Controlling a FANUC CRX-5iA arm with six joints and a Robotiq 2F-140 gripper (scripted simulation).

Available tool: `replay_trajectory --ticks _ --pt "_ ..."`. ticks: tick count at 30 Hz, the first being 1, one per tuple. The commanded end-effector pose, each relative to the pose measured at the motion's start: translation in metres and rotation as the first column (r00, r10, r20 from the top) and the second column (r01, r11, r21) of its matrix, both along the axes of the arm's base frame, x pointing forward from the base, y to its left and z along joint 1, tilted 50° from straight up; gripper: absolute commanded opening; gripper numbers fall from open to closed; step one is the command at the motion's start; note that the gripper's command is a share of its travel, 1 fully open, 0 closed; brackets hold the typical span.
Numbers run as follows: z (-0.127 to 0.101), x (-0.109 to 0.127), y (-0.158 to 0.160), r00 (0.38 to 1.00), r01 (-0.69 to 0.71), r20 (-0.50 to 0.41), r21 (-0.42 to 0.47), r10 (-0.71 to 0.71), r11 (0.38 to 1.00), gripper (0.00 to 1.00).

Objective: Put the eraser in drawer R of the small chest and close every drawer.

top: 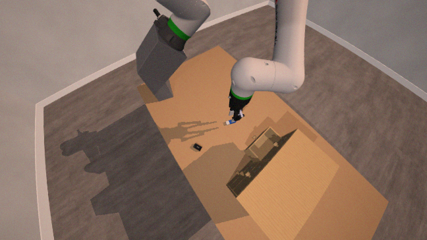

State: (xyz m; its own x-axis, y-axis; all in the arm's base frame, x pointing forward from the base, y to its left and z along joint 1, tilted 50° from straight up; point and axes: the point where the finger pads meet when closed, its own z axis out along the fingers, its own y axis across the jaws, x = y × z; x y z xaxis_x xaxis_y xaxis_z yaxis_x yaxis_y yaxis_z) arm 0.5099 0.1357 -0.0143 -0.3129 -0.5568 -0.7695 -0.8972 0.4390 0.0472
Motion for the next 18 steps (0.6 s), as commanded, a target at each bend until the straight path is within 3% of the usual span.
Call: replay_trajectory --ticks 1,18 --pt "0.0000 0.0001 -0.0003 1.000 0.000 0.000 0.000 0.000 1.000 0.23" --pt "-0.0058 0.0030 0.0062 1.000 0.000 0.000 0.000 0.000 1.000 0.23"
